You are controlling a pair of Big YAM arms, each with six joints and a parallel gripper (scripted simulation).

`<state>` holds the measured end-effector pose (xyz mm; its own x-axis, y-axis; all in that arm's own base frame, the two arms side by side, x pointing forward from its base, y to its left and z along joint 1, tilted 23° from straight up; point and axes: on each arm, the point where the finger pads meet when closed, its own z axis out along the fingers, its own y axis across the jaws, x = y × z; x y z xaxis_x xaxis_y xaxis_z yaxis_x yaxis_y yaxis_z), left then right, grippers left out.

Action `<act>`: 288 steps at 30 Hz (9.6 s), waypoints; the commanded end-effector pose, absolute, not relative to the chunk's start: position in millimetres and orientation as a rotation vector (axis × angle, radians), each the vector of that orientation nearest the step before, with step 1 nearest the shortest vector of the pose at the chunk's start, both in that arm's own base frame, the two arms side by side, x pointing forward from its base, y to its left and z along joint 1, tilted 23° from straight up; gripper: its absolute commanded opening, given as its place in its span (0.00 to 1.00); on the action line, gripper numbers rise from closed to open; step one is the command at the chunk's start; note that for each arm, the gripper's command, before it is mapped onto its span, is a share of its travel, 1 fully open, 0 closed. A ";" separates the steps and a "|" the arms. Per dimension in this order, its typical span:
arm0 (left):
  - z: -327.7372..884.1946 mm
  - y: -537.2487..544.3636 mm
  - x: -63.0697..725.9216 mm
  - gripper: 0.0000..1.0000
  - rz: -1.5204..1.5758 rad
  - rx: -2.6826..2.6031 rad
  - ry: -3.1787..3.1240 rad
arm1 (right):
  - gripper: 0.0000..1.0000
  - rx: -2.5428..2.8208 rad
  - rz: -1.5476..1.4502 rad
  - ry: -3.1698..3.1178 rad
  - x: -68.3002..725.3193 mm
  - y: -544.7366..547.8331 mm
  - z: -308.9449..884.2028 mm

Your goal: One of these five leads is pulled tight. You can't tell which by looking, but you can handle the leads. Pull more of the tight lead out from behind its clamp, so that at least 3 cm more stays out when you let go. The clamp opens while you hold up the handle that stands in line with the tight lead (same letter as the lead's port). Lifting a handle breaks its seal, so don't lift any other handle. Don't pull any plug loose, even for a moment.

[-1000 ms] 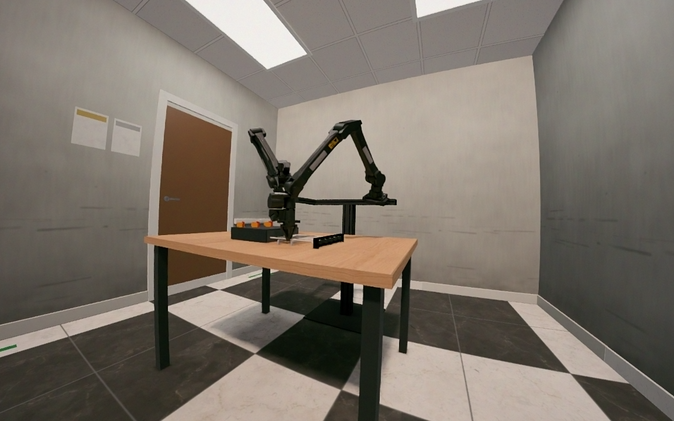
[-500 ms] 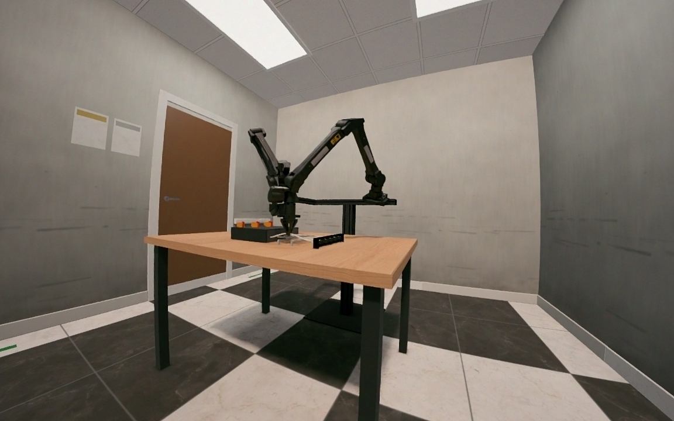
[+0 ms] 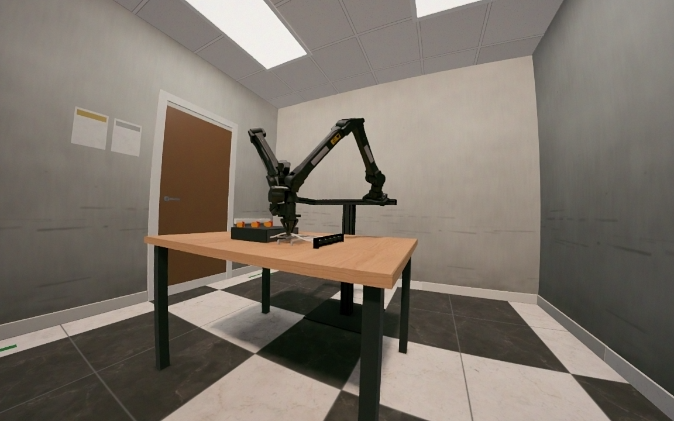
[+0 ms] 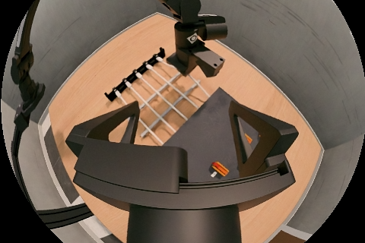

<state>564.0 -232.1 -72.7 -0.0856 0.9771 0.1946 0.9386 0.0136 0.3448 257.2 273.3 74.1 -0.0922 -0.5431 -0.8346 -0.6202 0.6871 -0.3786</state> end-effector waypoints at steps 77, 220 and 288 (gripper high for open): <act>-85.7 -248.2 509.7 0.32 0.555 2.038 2.116 | 1.00 -1.087 0.119 1.753 260.5 277.8 85.0; 9.0 -253.5 469.4 0.32 0.268 0.982 2.157 | 1.00 -1.212 0.084 1.733 258.7 274.3 83.0; -131.6 -235.5 481.8 0.08 0.595 2.051 2.141 | 1.00 -1.360 0.163 1.749 244.2 271.8 72.4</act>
<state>475.3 -231.8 -136.3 -0.0854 0.9775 0.1928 0.9394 0.0145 0.3426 235.7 264.1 61.0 -0.0183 -0.7262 -0.6872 -0.8396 0.3844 -0.3839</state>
